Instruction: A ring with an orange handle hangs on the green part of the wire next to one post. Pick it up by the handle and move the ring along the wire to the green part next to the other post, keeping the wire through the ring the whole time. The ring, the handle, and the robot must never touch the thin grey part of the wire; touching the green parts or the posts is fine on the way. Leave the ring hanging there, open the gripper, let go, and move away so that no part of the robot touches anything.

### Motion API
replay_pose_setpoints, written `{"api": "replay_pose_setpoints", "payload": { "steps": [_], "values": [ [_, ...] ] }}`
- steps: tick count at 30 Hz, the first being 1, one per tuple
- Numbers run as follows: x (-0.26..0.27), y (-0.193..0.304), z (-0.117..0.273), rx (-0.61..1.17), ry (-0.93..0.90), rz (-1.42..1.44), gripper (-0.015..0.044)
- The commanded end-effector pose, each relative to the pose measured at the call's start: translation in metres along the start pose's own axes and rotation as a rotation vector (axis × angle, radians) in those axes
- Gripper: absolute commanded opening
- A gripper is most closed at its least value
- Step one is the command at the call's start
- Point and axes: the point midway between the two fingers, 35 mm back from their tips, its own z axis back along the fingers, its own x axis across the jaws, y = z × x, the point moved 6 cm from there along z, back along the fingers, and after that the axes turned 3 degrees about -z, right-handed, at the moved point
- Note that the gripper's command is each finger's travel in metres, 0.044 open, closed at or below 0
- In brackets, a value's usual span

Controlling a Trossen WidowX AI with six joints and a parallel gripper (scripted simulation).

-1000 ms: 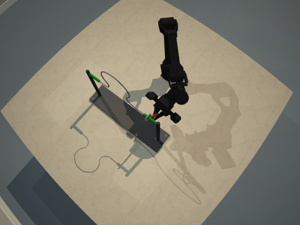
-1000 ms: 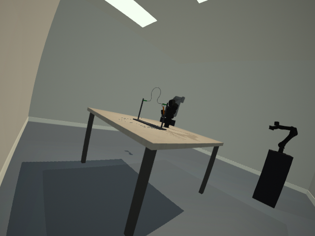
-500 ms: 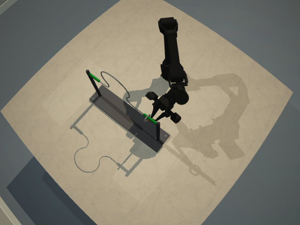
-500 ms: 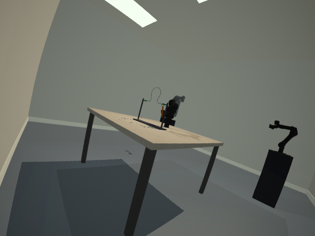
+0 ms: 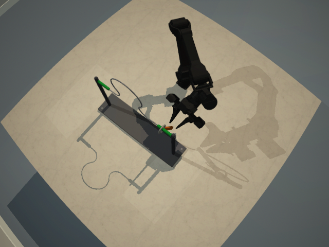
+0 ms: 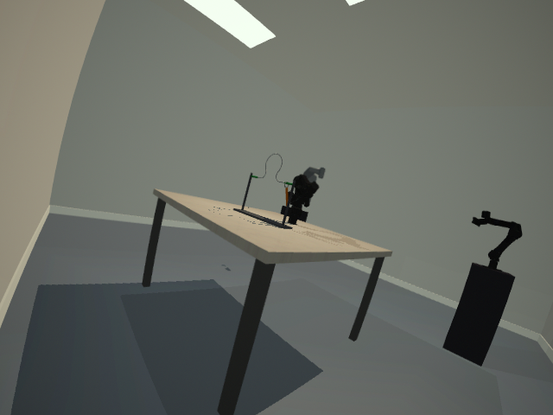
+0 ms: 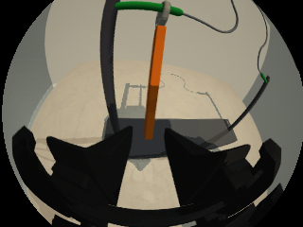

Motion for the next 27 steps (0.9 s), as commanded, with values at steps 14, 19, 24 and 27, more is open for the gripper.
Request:
{"api": "replay_pose_setpoints", "payload": {
  "steps": [14,19,24,27],
  "values": [
    [-0.002,-0.002,0.010,-0.011,0.001,-0.008,0.0160],
    [-0.002,-0.002,0.010,-0.011,0.001,-0.008,0.0160],
    [-0.001,-0.001,0.016,-0.003,-0.003,-0.005,0.0212],
    [-0.001,-0.001,0.043,-0.004,-0.002,-0.004,0.0291]
  ]
}}
